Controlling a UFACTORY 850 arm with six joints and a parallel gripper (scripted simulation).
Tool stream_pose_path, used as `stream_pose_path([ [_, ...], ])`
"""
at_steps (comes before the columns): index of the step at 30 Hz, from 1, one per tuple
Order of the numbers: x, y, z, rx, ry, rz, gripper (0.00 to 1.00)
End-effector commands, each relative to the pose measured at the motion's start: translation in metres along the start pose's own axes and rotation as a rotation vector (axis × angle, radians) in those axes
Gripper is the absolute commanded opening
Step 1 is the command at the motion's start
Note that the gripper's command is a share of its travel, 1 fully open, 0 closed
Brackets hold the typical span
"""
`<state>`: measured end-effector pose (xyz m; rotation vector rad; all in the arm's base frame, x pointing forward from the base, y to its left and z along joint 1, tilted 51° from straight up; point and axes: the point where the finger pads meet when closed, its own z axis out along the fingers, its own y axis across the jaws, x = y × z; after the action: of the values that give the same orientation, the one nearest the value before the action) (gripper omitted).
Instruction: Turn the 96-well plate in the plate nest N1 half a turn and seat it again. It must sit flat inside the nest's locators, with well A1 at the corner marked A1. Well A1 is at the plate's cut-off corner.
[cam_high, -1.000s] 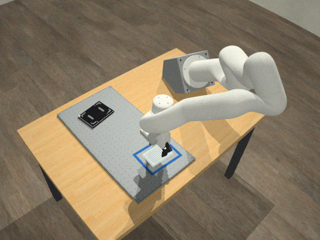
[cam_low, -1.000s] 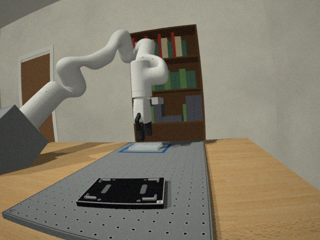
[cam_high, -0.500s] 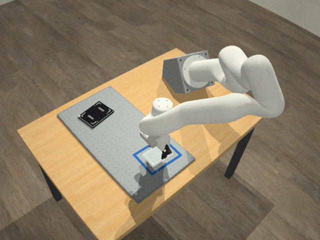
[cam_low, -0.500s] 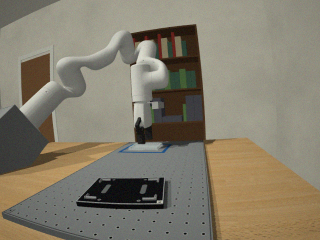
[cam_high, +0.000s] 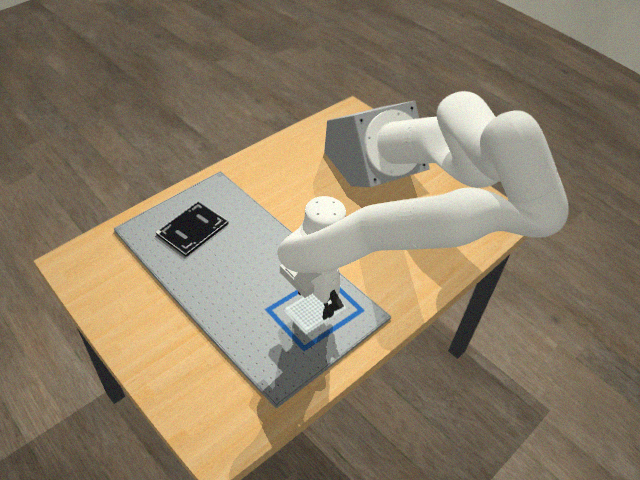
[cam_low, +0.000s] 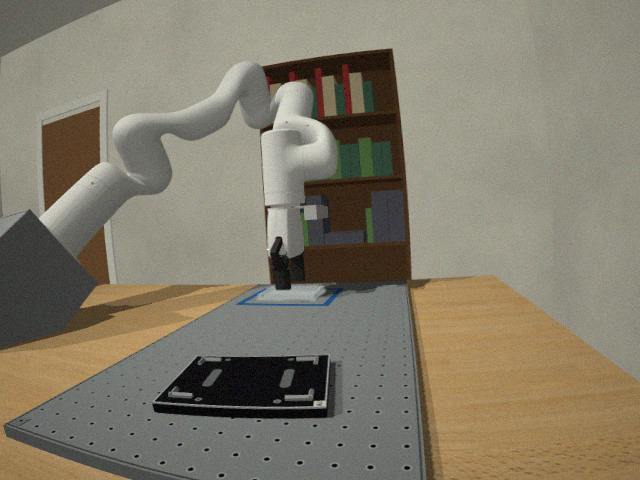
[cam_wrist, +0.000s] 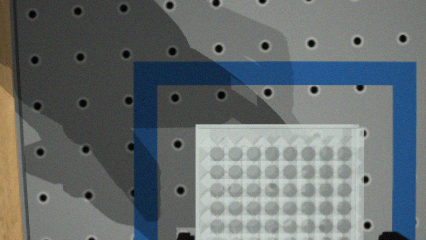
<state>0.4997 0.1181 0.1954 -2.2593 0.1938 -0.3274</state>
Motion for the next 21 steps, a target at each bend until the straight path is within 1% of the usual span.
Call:
stream_pose_path([
  [1,0.001,0.0,0.002,0.0,0.001,0.0,1.0],
  [21,0.001,0.0,0.013,0.0,0.001,0.0,1.0],
])
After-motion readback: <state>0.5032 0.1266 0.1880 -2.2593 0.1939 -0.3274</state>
